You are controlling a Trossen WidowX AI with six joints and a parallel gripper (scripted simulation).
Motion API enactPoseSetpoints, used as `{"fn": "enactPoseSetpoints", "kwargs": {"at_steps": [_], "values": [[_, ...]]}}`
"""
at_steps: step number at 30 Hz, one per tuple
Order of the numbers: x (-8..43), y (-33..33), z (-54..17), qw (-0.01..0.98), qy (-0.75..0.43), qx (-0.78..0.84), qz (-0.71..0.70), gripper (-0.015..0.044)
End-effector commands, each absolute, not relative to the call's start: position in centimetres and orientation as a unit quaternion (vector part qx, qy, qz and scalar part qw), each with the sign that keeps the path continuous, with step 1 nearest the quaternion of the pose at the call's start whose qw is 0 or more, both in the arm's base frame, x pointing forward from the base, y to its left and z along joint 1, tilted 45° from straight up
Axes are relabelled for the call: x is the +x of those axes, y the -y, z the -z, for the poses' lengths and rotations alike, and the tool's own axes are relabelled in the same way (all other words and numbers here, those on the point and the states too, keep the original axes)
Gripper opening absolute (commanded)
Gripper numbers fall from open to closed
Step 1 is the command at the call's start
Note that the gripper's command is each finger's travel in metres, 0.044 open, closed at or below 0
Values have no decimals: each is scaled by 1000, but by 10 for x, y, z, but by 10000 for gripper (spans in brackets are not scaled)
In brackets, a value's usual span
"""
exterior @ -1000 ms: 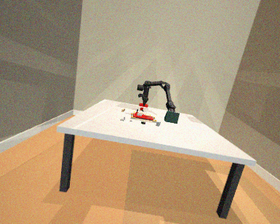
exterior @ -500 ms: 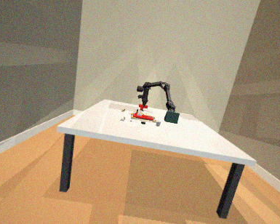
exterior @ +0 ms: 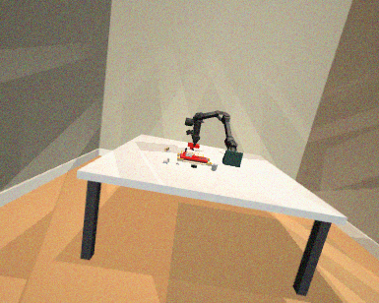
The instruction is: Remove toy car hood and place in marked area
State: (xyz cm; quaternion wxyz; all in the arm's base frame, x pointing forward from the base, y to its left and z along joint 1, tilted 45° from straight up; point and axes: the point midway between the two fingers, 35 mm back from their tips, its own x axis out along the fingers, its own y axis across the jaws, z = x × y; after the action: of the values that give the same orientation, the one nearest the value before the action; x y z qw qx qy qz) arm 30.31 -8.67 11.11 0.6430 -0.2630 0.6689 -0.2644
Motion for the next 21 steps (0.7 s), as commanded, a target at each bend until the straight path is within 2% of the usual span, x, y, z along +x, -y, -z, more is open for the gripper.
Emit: {"fn": "enactPoseSetpoints", "kwargs": {"at_steps": [1, 21], "values": [[303, 89, -109, 642, -669, -267, 264, 0], [302, 102, -96, 642, -669, -267, 264, 0]]}}
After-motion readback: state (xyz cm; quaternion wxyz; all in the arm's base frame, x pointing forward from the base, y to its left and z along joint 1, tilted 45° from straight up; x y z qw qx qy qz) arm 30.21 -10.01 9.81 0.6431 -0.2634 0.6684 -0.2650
